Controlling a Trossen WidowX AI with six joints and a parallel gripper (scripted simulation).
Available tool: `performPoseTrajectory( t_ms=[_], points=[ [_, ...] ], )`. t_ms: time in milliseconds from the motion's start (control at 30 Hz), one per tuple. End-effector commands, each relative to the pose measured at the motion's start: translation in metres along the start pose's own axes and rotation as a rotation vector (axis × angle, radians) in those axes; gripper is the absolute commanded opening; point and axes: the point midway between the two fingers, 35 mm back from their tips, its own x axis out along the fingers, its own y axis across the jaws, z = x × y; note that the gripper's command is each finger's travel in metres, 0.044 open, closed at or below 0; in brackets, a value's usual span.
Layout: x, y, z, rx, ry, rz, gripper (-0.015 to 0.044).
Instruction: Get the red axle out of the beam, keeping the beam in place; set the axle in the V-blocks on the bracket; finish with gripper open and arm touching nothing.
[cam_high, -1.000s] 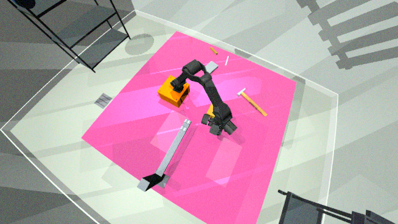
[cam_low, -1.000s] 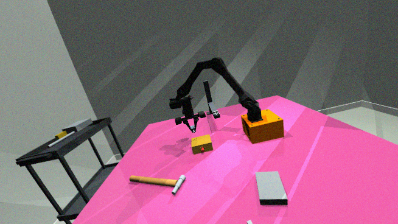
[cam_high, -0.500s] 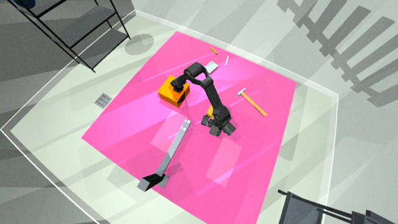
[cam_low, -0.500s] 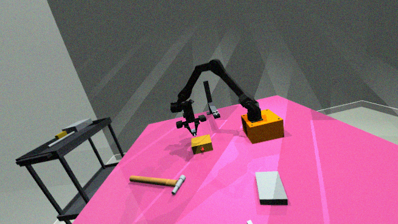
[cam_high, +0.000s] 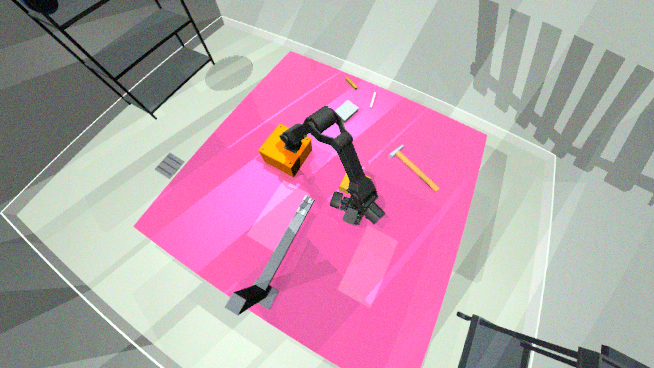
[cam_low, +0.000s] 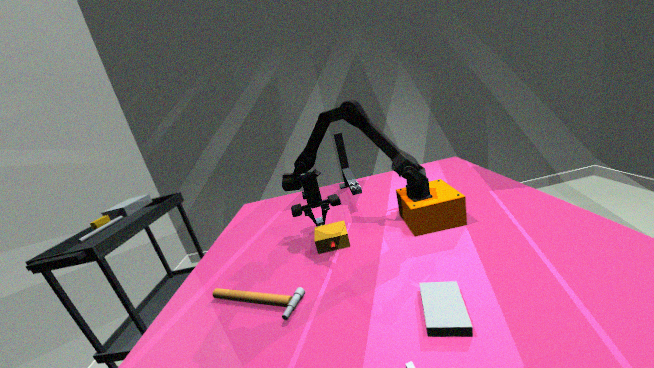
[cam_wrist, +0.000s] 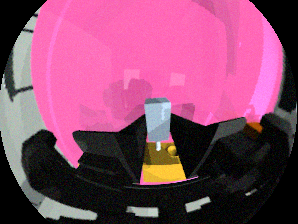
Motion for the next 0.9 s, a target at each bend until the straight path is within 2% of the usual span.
performPoseTrajectory(
  t_ms=[0, 200, 733, 767, 867],
  points=[
    [0.009, -0.002, -0.001, 0.005, 0.002, -0.007, 0.0],
    [0.011, -0.002, -0.001, 0.005, 0.002, -0.007, 0.0],
    [-0.002, -0.001, -0.001, 0.004, 0.002, -0.007, 0.042],
    [-0.002, -0.001, -0.001, 0.004, 0.002, -0.007, 0.044],
    [-0.005, -0.001, -0.001, 0.004, 0.002, -0.007, 0.044]
  ],
)
